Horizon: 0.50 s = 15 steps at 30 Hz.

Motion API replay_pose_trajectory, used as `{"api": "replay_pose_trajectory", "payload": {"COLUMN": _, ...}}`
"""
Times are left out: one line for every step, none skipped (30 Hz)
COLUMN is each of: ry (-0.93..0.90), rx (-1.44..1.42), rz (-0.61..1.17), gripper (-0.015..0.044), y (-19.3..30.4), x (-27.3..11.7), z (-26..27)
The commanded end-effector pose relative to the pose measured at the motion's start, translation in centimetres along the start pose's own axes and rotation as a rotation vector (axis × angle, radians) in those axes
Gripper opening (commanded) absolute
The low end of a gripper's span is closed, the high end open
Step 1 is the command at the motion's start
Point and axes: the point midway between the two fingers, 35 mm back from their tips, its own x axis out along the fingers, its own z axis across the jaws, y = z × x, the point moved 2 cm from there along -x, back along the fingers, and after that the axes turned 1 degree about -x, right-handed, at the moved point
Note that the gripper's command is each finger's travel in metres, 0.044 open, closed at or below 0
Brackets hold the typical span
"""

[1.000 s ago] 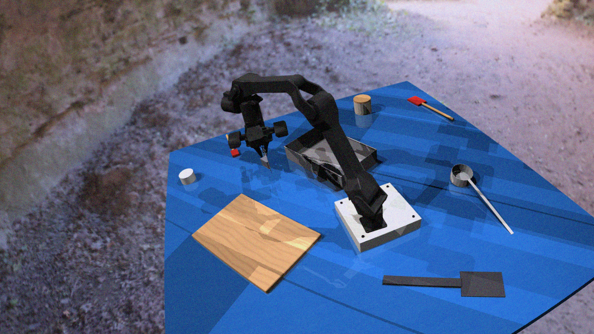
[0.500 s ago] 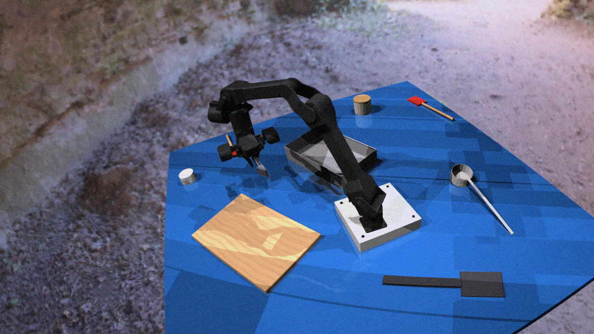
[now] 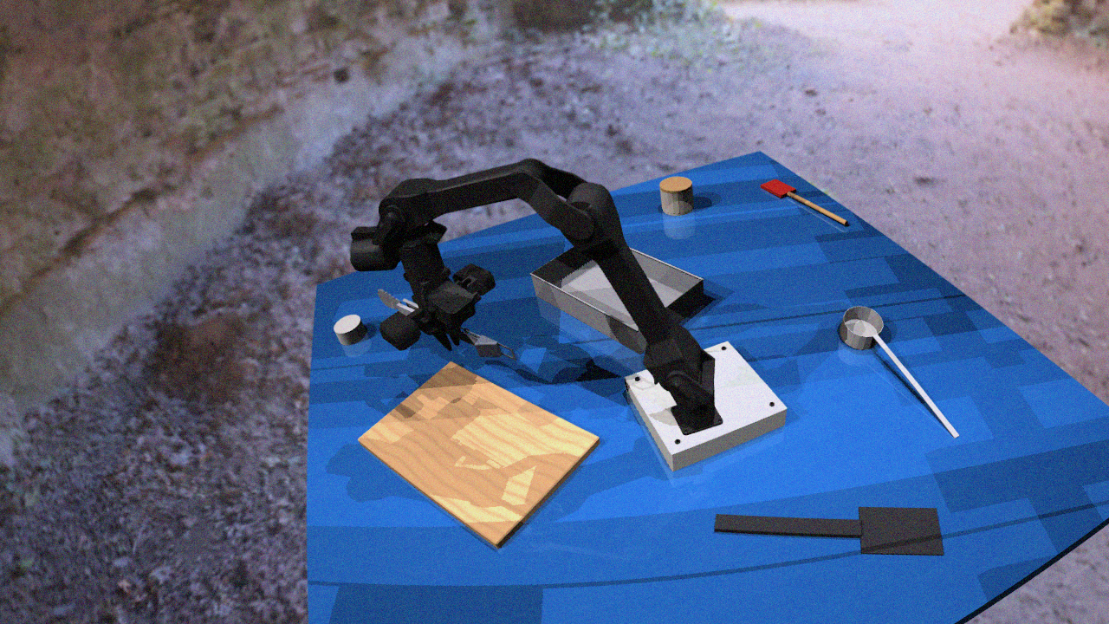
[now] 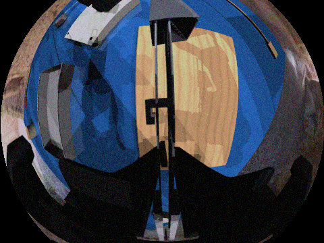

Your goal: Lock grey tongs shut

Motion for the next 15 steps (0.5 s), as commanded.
{"api": "replay_pose_trajectory", "payload": {"ry": -0.001, "rx": -0.114, "rz": 0.002, "gripper": -0.0150, "y": -1.5, "x": 0.0, "z": -2.0}}
{"api": "replay_pose_trajectory", "payload": {"ry": -0.001, "rx": -0.142, "rz": 0.002, "gripper": -0.0150, "y": -1.8, "x": 0.0, "z": -2.5}}
{"api": "replay_pose_trajectory", "payload": {"ry": 0.000, "rx": -0.171, "rz": 0.002, "gripper": -0.0150, "y": -2.2, "x": 0.0, "z": -3.0}}
{"api": "replay_pose_trajectory", "payload": {"ry": 0.000, "rx": -0.199, "rz": 0.001, "gripper": -0.0150, "y": -2.6, "x": 0.0, "z": -3.4}}
{"api": "replay_pose_trajectory", "payload": {"ry": 0.000, "rx": -0.227, "rz": 0.001, "gripper": -0.0150, "y": -3.1, "x": 0.0, "z": -3.9}}
{"api": "replay_pose_trajectory", "payload": {"ry": 0.000, "rx": -0.256, "rz": 0.001, "gripper": -0.0150, "y": -3.5, "x": 0.0, "z": -4.4}}
{"api": "replay_pose_trajectory", "payload": {"ry": 0.001, "rx": -0.284, "rz": 0.000, "gripper": -0.0150, "y": -3.9, "x": 0.0, "z": -4.8}}
{"api": "replay_pose_trajectory", "payload": {"ry": 0.001, "rx": -0.307, "rz": 0.000, "gripper": -0.0150, "y": -4.2, "x": 0.0, "z": -5.2}}
{"api": "replay_pose_trajectory", "payload": {"ry": 0.001, "rx": -0.321, "rz": 0.000, "gripper": -0.0150, "y": -4.5, "x": 0.0, "z": -5.4}}
{"api": "replay_pose_trajectory", "payload": {"ry": 0.001, "rx": -0.325, "rz": 0.000, "gripper": -0.0150, "y": -4.5, "x": 0.0, "z": -5.5}}
{"api": "replay_pose_trajectory", "payload": {"ry": 0.001, "rx": -0.325, "rz": 0.000, "gripper": -0.0150, "y": -4.5, "x": 0.0, "z": -5.5}}
{"api": "replay_pose_trajectory", "payload": {"ry": 0.001, "rx": -0.325, "rz": 0.000, "gripper": -0.0150, "y": -4.5, "x": 0.0, "z": -5.5}}
{"api": "replay_pose_trajectory", "payload": {"ry": 0.001, "rx": -0.325, "rz": 0.000, "gripper": -0.0150, "y": -4.5, "x": 0.0, "z": -5.5}}
{"api": "replay_pose_trajectory", "payload": {"ry": 0.001, "rx": -0.325, "rz": 0.000, "gripper": -0.0150, "y": -4.5, "x": 0.0, "z": -5.5}}
{"api": "replay_pose_trajectory", "payload": {"ry": 0.001, "rx": -0.325, "rz": 0.000, "gripper": -0.0150, "y": -4.5, "x": 0.0, "z": -5.5}}
